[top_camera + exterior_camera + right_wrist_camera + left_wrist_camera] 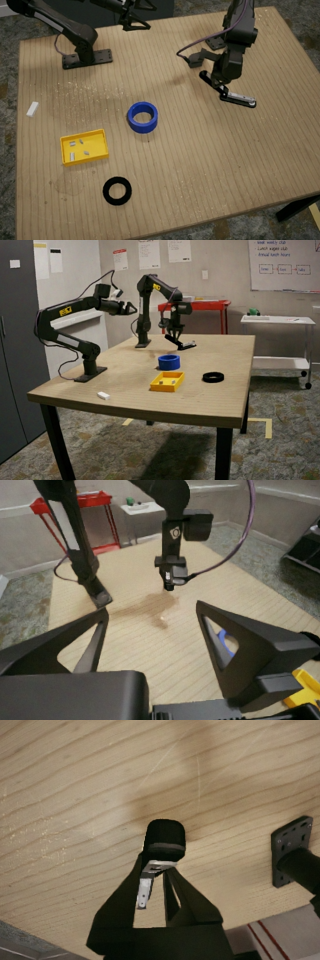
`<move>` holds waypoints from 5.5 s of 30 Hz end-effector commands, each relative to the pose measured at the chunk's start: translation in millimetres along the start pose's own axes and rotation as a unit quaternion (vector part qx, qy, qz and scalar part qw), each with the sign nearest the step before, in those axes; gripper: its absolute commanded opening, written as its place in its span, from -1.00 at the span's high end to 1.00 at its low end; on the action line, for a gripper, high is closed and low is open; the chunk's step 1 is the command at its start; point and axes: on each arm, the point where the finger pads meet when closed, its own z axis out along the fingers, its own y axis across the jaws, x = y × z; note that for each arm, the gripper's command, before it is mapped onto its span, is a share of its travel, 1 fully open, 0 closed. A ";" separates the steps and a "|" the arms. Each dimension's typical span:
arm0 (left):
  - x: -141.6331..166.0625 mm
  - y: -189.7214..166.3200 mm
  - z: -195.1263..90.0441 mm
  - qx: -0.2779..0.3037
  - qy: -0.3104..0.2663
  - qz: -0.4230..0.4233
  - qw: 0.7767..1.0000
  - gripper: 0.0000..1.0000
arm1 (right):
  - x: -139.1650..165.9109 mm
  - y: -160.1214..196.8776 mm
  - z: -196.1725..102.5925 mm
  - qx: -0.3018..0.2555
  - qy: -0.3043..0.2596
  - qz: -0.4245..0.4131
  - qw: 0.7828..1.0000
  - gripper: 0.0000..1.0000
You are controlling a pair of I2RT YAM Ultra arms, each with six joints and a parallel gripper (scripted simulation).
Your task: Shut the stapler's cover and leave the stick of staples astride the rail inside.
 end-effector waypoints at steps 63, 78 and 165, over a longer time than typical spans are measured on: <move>25.6 0.1 -33.8 0.004 -0.222 0.003 0.975 0.00 | -3.9 -0.3 -3.4 0.001 -0.008 -0.001 1.000 -1.00; 55.0 18.3 -59.5 -0.027 -0.155 -0.062 0.986 0.00 | -3.9 -0.3 -3.4 0.001 -0.008 -0.001 1.000 -1.00; -17.8 -0.1 -105.1 -0.172 0.011 -0.985 0.013 0.00 | -3.9 -0.3 -3.4 0.001 -0.008 -0.001 1.000 -1.00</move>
